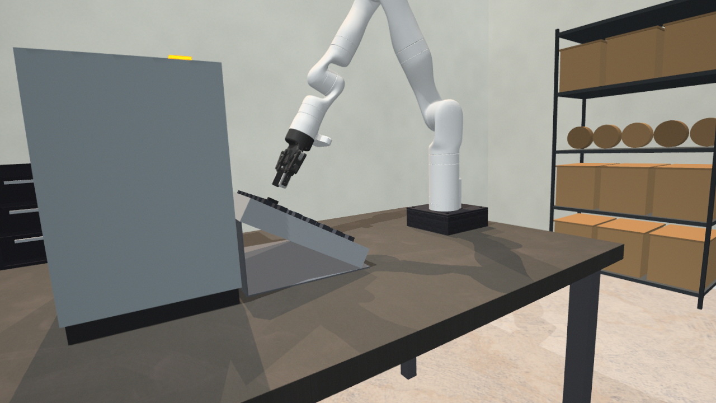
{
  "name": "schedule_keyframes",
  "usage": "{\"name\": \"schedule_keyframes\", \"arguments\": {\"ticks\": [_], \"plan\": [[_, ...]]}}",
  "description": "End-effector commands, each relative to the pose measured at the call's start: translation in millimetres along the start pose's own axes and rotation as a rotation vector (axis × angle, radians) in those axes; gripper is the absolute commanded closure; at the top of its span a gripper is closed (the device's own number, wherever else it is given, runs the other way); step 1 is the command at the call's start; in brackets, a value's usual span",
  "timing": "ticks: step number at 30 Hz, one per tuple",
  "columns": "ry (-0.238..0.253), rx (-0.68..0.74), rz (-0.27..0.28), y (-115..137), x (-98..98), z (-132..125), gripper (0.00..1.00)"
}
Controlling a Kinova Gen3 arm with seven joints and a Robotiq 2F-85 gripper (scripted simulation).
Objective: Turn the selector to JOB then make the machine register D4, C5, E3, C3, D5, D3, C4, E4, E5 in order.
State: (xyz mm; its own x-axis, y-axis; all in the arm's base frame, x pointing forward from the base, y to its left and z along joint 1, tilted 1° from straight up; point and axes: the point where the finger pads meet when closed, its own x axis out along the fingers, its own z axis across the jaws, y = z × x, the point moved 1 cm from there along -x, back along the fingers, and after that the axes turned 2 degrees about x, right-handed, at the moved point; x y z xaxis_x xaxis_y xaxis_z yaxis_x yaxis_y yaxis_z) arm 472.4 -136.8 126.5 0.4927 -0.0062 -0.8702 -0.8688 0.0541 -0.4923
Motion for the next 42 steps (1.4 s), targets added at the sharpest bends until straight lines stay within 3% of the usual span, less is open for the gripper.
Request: {"name": "schedule_keyframes", "arguments": {"ticks": [1, 22, 42], "plan": [[-0.002, 0.0, -0.001, -1.4, 0.2, -0.2, 0.4], [-0.002, 0.0, 0.0, -1.1, 1.1, -0.2, 0.4], [-0.002, 0.001, 0.001, -0.6, 20.3, 0.1, 0.4]]}}
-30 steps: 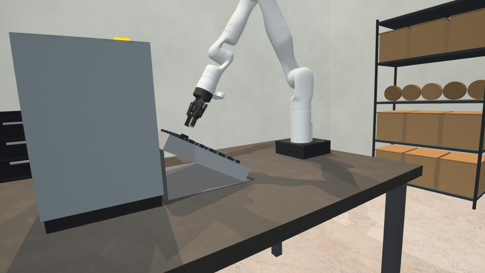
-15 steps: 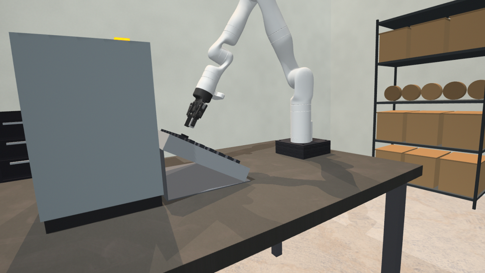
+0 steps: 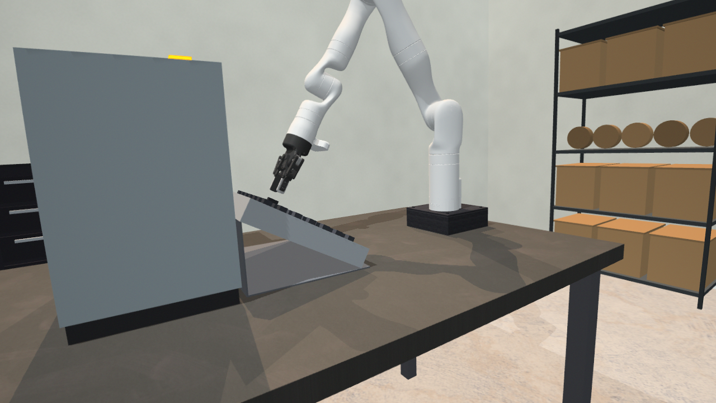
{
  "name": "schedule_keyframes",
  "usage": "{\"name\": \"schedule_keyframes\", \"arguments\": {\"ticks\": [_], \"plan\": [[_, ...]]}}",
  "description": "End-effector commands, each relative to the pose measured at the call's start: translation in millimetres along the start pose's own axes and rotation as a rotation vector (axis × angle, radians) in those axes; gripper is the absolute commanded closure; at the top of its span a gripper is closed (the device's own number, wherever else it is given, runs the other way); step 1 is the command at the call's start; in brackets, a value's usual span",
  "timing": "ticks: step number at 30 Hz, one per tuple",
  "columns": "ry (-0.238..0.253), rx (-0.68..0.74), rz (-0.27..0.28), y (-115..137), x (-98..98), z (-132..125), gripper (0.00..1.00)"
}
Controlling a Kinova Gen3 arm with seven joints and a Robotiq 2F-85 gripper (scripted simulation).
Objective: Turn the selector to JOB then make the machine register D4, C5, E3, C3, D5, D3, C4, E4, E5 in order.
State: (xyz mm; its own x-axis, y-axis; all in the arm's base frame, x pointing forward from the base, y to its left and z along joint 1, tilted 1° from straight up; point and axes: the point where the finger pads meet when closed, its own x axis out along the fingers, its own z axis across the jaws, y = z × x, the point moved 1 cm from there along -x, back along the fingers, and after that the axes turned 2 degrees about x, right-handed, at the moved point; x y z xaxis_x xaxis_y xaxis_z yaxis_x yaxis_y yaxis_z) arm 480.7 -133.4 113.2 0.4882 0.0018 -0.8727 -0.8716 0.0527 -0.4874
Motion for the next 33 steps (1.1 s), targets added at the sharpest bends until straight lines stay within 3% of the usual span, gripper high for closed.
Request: {"name": "schedule_keyframes", "arguments": {"ticks": [1, 33], "plan": [[0.005, 0.002, -0.004, -0.1, 5.6, -3.5, 0.4], [0.005, 0.003, -0.005, -0.3, 14.2, -3.5, 0.4]]}}
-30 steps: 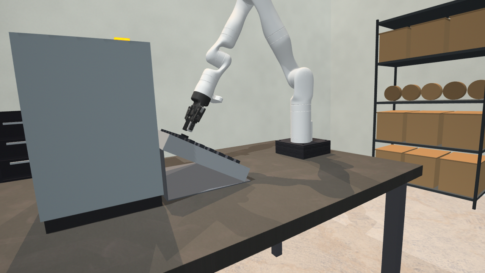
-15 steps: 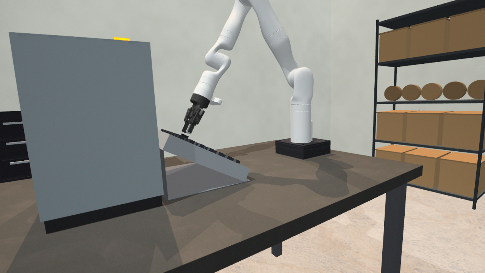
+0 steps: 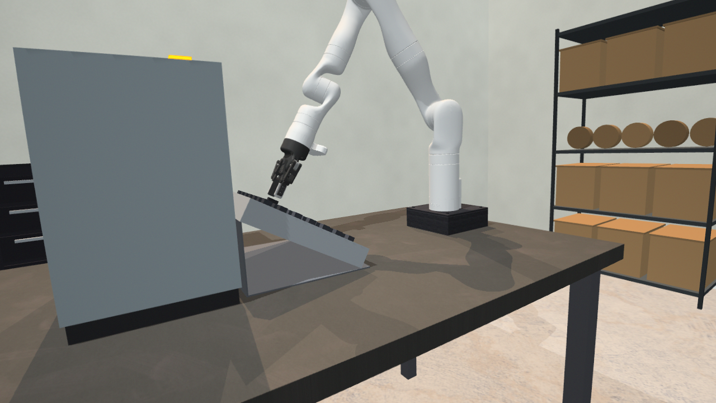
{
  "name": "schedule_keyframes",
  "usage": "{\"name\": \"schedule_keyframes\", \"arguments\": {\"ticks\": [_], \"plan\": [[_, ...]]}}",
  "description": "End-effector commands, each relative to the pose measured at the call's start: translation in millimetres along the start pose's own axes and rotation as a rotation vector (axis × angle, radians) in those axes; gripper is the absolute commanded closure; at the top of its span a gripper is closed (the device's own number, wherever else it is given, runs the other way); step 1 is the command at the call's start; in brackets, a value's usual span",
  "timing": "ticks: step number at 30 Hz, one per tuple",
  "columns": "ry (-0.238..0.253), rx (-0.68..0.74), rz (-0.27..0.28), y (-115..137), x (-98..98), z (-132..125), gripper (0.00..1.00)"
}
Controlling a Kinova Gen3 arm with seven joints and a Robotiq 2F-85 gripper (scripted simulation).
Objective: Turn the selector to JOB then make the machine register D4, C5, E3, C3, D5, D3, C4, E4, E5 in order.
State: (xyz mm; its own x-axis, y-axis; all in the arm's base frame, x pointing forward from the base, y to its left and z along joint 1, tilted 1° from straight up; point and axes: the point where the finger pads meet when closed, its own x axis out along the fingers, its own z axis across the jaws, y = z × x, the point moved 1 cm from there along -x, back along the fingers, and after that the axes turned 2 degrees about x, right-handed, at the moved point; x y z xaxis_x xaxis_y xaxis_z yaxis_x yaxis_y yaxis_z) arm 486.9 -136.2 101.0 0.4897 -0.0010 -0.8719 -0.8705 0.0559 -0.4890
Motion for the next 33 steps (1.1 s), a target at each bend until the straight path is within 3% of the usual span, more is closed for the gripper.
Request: {"name": "schedule_keyframes", "arguments": {"ticks": [1, 33], "plan": [[0.003, -0.001, -0.003, -0.7, 0.5, -0.7, 0.4], [0.003, -0.001, -0.003, -0.7, 0.7, -0.7, 0.4]]}}
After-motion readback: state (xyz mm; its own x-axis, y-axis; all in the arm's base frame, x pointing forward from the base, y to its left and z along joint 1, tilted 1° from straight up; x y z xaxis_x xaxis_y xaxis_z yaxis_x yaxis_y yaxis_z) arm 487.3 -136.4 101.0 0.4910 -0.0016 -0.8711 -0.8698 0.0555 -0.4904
